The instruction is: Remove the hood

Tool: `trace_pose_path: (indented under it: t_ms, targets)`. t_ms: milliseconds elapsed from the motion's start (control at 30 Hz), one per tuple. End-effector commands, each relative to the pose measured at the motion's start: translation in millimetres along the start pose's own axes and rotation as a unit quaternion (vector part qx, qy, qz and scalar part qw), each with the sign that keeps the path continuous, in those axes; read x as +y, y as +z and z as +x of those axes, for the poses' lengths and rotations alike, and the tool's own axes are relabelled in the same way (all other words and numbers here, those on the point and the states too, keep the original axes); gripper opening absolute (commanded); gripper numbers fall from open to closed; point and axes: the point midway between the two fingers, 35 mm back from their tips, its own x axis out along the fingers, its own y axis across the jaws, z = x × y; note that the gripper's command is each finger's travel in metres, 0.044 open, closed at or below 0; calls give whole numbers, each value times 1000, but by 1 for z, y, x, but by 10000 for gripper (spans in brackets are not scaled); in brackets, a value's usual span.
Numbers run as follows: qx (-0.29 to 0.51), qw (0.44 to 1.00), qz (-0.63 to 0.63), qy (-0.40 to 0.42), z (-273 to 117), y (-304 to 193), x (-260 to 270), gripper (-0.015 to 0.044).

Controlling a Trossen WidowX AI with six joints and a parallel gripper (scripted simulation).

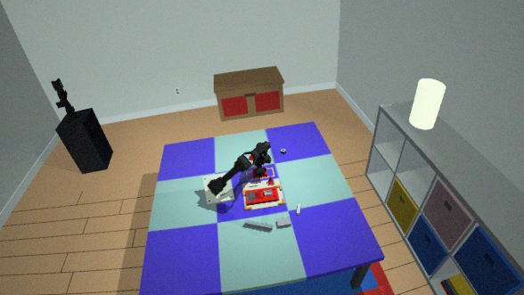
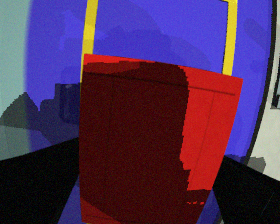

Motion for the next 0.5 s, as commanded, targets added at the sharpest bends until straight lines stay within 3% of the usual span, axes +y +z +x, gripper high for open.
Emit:
trace_pose_path:
  t_ms: [0,467]
  targets:
    - [0,1000,0,0,-1,0,0,79]
    - [0,1000,0,0,-2,0,0,440]
